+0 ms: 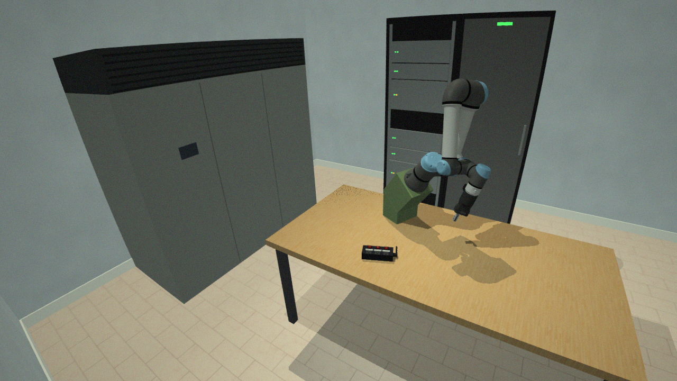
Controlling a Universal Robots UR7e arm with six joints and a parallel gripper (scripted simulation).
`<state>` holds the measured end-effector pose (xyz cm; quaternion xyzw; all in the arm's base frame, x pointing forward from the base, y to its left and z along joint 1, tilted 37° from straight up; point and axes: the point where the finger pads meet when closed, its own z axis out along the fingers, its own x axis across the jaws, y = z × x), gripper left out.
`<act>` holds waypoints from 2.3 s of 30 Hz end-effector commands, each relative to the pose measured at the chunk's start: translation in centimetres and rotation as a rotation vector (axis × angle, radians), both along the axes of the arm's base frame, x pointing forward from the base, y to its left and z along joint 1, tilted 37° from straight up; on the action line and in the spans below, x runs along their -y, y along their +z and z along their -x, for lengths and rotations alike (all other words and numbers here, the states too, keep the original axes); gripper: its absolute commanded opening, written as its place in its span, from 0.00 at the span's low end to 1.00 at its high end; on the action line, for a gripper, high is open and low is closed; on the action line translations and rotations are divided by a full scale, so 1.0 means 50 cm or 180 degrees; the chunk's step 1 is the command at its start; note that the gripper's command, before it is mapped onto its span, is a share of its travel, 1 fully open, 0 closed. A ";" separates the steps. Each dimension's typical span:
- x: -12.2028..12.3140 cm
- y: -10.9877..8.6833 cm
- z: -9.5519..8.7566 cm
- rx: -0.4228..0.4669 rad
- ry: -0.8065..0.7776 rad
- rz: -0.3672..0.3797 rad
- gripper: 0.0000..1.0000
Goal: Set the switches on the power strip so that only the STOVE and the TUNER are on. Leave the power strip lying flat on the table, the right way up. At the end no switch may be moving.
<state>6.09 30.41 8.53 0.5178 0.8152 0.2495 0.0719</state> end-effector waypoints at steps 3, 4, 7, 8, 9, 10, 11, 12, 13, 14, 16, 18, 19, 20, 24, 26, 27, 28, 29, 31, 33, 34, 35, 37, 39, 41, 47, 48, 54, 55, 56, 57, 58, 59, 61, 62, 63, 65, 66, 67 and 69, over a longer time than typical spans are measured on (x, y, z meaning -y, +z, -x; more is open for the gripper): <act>0.000 0.001 0.000 0.0002 0.0000 -0.0002 0.00; 0.000 0.001 0.000 0.0002 0.0000 -0.0002 0.00; 0.000 0.001 0.000 0.0002 0.0000 -0.0002 0.00; 0.000 0.001 0.000 0.0002 0.0000 -0.0002 0.00; 0.000 0.001 0.000 0.0002 0.0000 -0.0002 0.00; 0.000 0.001 0.000 0.0002 0.0000 -0.0002 0.00; 0.000 0.001 0.000 0.0002 0.0000 -0.0002 0.00; 0.000 0.001 0.000 0.0002 0.0000 -0.0002 0.00; 0.000 0.001 0.000 0.0002 0.0000 -0.0002 0.00; 0.000 0.001 0.000 0.0002 0.0000 -0.0002 0.00; 0.000 0.000 0.000 0.0001 -0.0002 -0.0002 0.00; 0.000 0.000 -0.001 -0.0003 -0.0009 -0.0003 0.00; 0.000 0.000 -0.002 -0.0006 -0.0016 -0.0003 0.00; 0.000 0.000 -0.002 -0.0006 -0.0016 -0.0003 0.00; -0.001 -0.002 -0.005 -0.0023 -0.0052 -0.0004 0.00; -0.001 -0.003 -0.009 -0.0041 -0.0092 -0.0005 0.00; -0.001 -0.004 -0.011 -0.0053 -0.0118 -0.0005 0.00; -0.001 -0.006 -0.014 -0.0067 -0.0147 -0.0006 0.00; -0.001 -0.007 -0.017 -0.0082 -0.0181 -0.0007 0.00; -0.001 -0.010 -0.025 -0.0119 -0.0262 -0.0010 0.00; -0.001 -0.014 -0.034 -0.0164 -0.0361 -0.0013 0.00; -0.001 -0.017 -0.039 -0.0190 -0.0418 -0.0016 0.00; -0.001 -0.019 -0.045 -0.0218 -0.0480 -0.0018 0.00; 0.000 -0.022 -0.052 -0.0247 -0.0546 -0.0021 0.00; 0.000 -0.025 -0.058 -0.0279 -0.0618 -0.0025 0.00; 0.001 -0.031 -0.073 -0.0349 -0.0776 -0.0033 0.00; 0.009 -0.055 -0.129 -0.0605 -0.1370 -0.0075 0.00; 0.011 -0.060 -0.140 -0.0654 -0.1486 -0.0084 0.00; 0.026 -0.086 -0.200 -0.0919 -0.2130 -0.0147 0.00; 0.026 -0.086 -0.200 -0.0919 -0.2130 -0.0147 0.00; 0.030 -0.091 -0.212 -0.0976 -0.2270 -0.0163 0.00; 0.035 -0.097 -0.226 -0.1034 -0.2415 -0.0180 0.00; 0.040 -0.103 -0.239 -0.1093 -0.2562 -0.0198 0.00; 0.046 -0.109 -0.253 -0.1153 -0.2713 -0.0218 0.00; 0.058 -0.121 -0.280 -0.1276 -0.3023 -0.0260 0.00; 0.065 -0.128 -0.294 -0.1338 -0.3182 -0.0283 0.00; 0.073 -0.134 -0.308 -0.1400 -0.3343 -0.0307 0.00; 0.089 -0.147 -0.336 -0.1527 -0.3670 -0.0358 0.00; 0.098 -0.154 -0.350 -0.1591 -0.3836 -0.0386 0.00; 0.108 -0.161 -0.363 -0.1655 -0.4003 -0.0414 0.00; 0.128 -0.174 -0.390 -0.1775 -0.4320 -0.0471 0.00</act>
